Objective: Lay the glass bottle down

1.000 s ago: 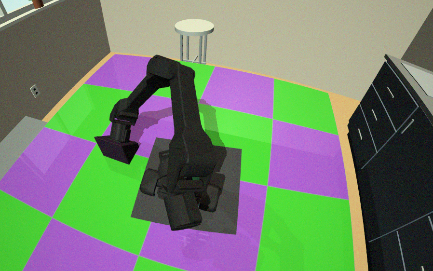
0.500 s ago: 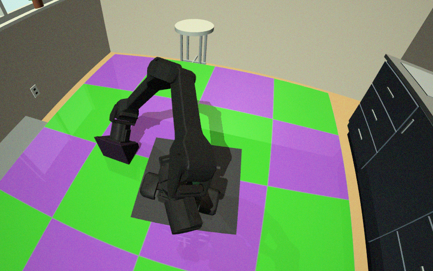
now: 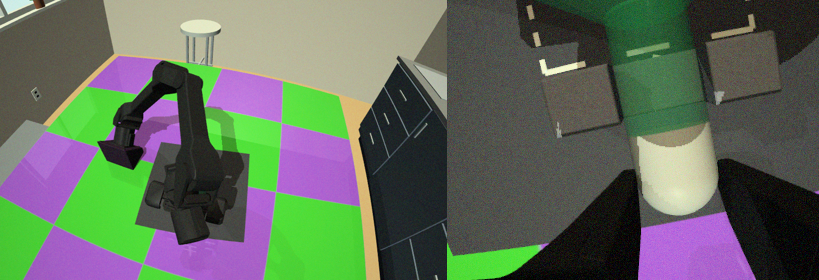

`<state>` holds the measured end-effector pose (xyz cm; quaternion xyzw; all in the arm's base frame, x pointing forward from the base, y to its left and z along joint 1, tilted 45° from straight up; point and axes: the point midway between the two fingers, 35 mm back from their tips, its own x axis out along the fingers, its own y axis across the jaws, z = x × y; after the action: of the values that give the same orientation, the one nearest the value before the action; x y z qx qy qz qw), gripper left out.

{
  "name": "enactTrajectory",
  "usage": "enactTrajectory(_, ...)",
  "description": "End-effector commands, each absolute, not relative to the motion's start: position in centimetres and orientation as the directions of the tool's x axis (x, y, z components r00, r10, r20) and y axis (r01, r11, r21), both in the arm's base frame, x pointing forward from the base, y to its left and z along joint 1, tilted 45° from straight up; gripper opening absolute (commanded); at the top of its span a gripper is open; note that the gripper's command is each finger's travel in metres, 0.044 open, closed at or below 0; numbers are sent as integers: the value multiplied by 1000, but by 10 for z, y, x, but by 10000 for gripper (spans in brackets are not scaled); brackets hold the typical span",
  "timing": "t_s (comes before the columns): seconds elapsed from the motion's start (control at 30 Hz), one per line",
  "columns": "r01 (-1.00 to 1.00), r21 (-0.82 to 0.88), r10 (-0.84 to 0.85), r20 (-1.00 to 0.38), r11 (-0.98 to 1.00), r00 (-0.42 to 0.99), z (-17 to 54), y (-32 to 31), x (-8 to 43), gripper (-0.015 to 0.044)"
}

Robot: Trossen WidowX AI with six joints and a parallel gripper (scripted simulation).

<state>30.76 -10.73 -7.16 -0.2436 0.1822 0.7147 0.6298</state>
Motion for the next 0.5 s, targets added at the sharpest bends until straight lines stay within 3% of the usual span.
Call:
enactTrajectory(0.0,-989,-46,812,-577,-139,-87,-72,-106,309,111)
enactTrajectory(0.47,-988,-50,809,-581,-143,-88,-73,-104,309,111)
